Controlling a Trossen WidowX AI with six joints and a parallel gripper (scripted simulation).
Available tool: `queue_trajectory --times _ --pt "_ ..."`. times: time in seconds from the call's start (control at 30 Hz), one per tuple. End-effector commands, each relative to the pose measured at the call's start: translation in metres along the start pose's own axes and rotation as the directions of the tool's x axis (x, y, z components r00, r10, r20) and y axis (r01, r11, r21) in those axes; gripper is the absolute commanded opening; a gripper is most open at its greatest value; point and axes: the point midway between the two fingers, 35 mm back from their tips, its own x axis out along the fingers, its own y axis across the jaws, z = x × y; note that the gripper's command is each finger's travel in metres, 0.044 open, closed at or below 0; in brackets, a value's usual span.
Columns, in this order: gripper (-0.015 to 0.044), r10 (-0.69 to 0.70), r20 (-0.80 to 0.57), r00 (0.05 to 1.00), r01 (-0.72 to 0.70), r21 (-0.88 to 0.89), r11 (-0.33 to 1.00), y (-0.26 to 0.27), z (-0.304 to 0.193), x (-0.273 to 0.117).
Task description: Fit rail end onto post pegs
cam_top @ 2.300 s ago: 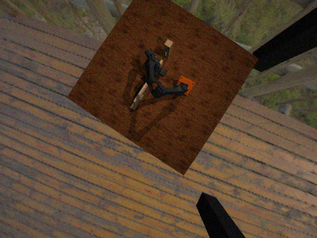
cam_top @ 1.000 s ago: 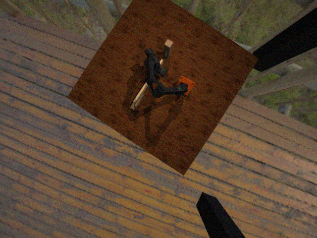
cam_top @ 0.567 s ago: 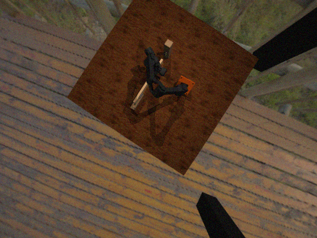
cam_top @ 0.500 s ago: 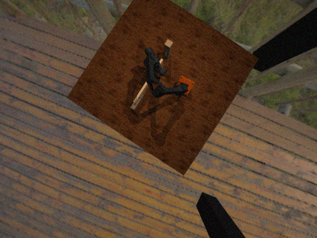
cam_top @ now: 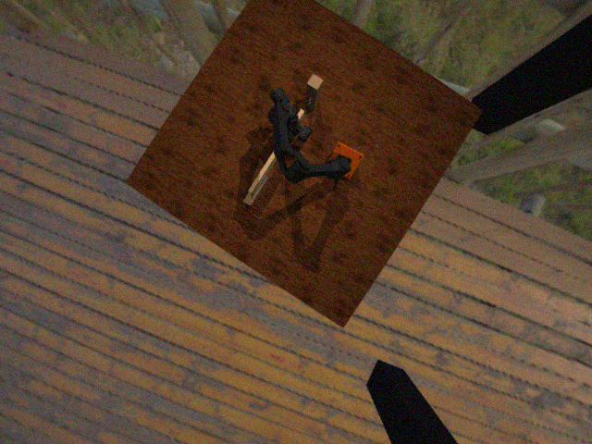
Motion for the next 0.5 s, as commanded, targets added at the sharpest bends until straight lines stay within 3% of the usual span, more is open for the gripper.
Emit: queue_trajectory --times 0.0,0.47 --pt "0.0000 -0.017 0.002 1.000 0.017 0.000 1.000 -0.0026 -0.0006 -0.0067" --pt "0.0000 -0.017 0.002 1.000 0.017 0.000 1.000 -0.0023 -0.0007 -0.0137"
